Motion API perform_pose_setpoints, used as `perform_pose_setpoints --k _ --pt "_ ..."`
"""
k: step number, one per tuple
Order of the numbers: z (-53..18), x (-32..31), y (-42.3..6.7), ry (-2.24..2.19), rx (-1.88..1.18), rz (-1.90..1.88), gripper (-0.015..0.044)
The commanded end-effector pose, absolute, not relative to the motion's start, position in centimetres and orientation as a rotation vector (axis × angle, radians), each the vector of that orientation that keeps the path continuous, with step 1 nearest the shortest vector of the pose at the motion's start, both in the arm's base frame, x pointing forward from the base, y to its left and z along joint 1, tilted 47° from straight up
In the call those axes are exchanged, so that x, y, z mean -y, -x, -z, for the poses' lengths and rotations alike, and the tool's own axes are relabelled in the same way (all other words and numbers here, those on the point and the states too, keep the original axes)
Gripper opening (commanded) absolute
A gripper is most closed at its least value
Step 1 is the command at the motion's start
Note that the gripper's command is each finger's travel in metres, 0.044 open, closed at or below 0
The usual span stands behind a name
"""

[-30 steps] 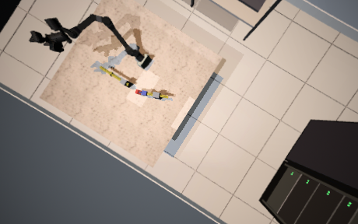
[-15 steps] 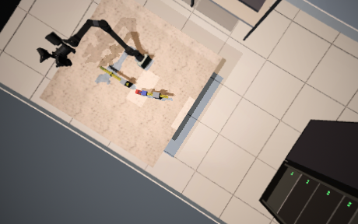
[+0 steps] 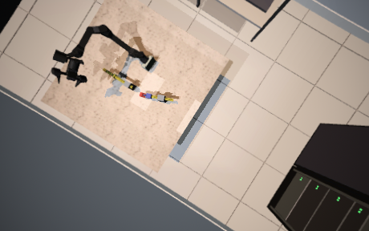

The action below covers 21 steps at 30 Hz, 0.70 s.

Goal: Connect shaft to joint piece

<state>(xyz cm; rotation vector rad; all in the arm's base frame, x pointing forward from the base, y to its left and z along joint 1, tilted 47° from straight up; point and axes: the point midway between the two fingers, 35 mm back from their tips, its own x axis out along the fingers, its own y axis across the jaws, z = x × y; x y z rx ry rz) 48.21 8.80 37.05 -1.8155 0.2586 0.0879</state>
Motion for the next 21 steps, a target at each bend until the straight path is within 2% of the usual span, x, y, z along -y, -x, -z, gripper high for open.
perform_pose_setpoints --k 1,11,21 --pt "-33.6 -10.9 -48.6 1.697 -0.321 -0.175 0.0440" --pt "-25.7 -15.4 -48.0 1.427 -0.516 -0.330 0.0440" --pt "-17.9 -19.4 -45.3 1.174 -0.779 -0.386 0.0440"
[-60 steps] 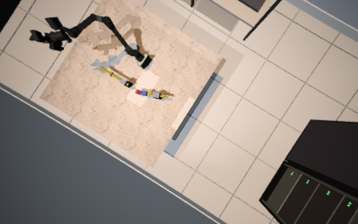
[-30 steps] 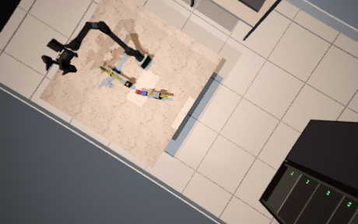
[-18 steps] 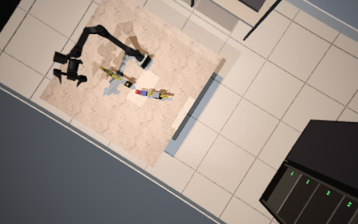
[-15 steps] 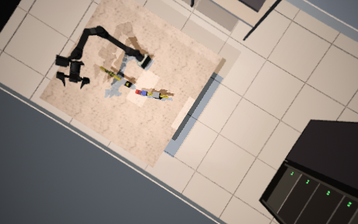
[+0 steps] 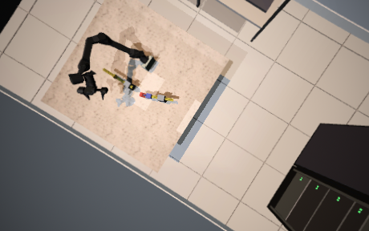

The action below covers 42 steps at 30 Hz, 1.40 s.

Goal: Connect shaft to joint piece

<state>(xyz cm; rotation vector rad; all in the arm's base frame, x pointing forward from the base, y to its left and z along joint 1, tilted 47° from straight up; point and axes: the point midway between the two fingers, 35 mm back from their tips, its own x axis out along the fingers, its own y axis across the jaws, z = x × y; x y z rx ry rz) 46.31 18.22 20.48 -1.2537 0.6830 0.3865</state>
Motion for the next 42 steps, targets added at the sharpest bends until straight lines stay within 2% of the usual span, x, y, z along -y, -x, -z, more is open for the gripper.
perform_pose_setpoints --k 1,12,23,36,42 --pt "-17.1 -19.7 -44.9 1.150 -0.808 -0.384 0.0440" --pt "-9.6 -22.5 -39.7 0.929 -1.123 -0.272 0.0440" --pt "-4.3 -23.5 -33.5 0.796 -1.360 0.006 0.0440" --pt "-1.1 -23.2 -26.8 0.749 -1.426 0.464 0.0440" --pt "-1.0 -23.2 -26.4 0.749 -1.422 0.489 0.0440"
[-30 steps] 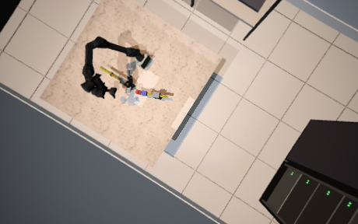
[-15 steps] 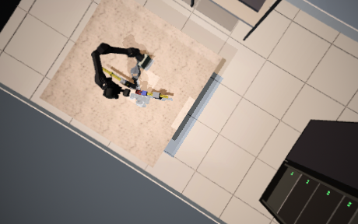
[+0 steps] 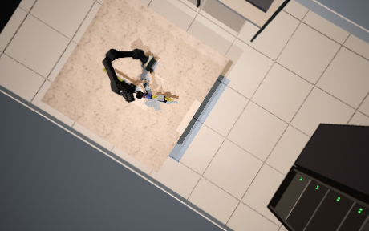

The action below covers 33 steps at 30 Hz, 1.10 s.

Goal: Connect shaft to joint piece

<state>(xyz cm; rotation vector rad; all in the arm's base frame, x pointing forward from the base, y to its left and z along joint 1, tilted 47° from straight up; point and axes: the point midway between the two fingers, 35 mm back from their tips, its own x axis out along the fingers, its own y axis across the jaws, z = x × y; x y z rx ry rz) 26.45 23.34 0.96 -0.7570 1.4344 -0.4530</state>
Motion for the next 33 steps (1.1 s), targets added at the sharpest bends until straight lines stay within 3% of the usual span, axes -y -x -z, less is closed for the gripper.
perform_pose_setpoints --k 1,33 --pt "-1.03 -23.17 -26.44 0.749 -1.422 0.489 0.0440" --pt "-0.59 -22.24 -26.72 1.287 -1.653 -0.206 0.0440"
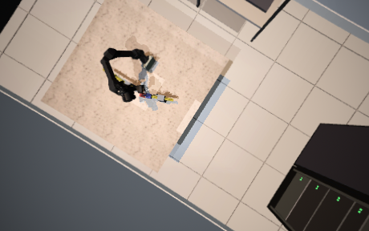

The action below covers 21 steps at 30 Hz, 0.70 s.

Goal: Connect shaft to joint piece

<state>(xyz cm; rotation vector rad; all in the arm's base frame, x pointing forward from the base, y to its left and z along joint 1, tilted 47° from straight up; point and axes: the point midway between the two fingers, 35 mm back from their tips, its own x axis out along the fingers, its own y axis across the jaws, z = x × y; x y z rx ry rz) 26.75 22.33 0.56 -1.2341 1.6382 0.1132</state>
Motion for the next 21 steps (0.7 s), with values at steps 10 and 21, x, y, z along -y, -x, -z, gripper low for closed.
perform_pose_setpoints --k 10,21 --pt "-0.45 -21.96 -26.82 1.457 -1.668 -0.477 0.0440" --pt "-0.31 -21.65 -26.93 1.635 -1.639 -0.790 0.0440"
